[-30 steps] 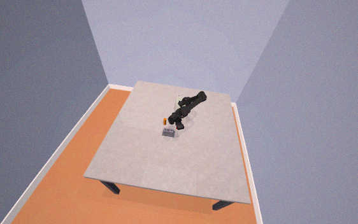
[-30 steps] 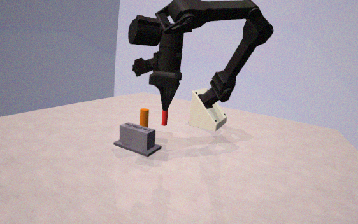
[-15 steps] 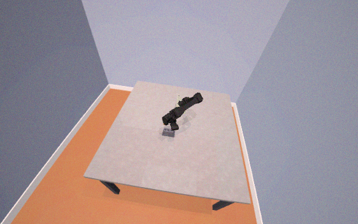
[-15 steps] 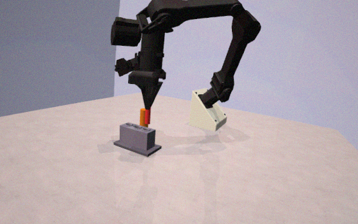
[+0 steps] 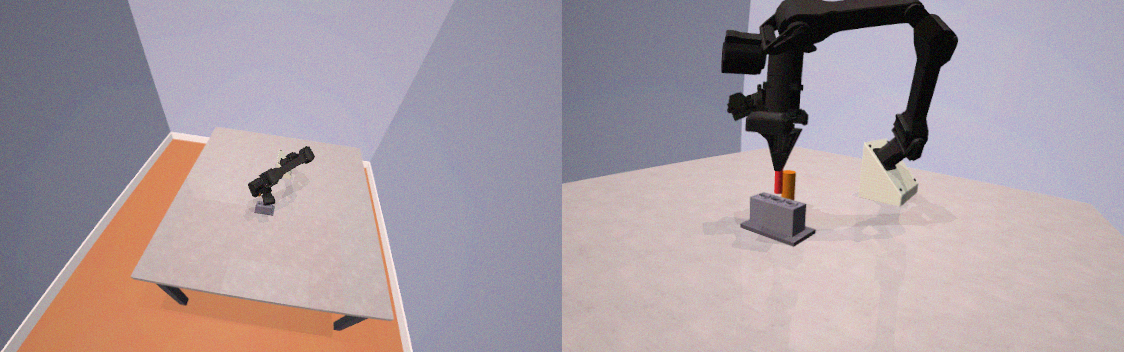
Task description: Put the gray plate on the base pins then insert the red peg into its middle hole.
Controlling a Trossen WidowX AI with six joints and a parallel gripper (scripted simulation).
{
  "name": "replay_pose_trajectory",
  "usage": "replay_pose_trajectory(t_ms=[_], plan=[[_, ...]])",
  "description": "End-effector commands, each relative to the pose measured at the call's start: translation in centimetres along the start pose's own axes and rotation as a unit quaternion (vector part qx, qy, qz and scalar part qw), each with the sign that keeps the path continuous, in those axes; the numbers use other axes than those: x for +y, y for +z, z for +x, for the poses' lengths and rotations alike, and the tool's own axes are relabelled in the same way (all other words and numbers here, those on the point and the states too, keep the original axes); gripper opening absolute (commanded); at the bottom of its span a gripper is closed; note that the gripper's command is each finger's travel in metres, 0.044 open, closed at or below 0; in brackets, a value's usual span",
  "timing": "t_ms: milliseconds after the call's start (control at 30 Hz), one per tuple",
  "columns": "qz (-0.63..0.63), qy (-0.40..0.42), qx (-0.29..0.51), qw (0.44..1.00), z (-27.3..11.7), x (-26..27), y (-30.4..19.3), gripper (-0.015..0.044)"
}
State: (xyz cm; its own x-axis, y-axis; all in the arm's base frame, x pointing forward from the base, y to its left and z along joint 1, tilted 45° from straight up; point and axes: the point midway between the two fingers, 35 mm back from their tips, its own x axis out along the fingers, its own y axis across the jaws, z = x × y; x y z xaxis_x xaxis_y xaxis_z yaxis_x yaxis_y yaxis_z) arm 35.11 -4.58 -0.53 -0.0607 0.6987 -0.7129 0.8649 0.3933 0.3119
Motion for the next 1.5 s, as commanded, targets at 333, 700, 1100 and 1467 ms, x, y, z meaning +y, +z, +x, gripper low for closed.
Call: replay_pose_trajectory(t_ms=[333, 700, 1100, 1467], plan=[[-0.003, -0.001, -0.002, 1.0, -0.06, -0.16, 0.18, 0.0], [-0.003, -0.001, -0.002, 1.0, -0.06, -0.32, 0.14, 0.0], [-0.002, 0.0, -0.001, 1.0, -0.06, -0.29, 0.11, 0.0], [-0.001, 0.0, -0.001, 1.0, 0.45, -0.29, 0.13, 0.0]])
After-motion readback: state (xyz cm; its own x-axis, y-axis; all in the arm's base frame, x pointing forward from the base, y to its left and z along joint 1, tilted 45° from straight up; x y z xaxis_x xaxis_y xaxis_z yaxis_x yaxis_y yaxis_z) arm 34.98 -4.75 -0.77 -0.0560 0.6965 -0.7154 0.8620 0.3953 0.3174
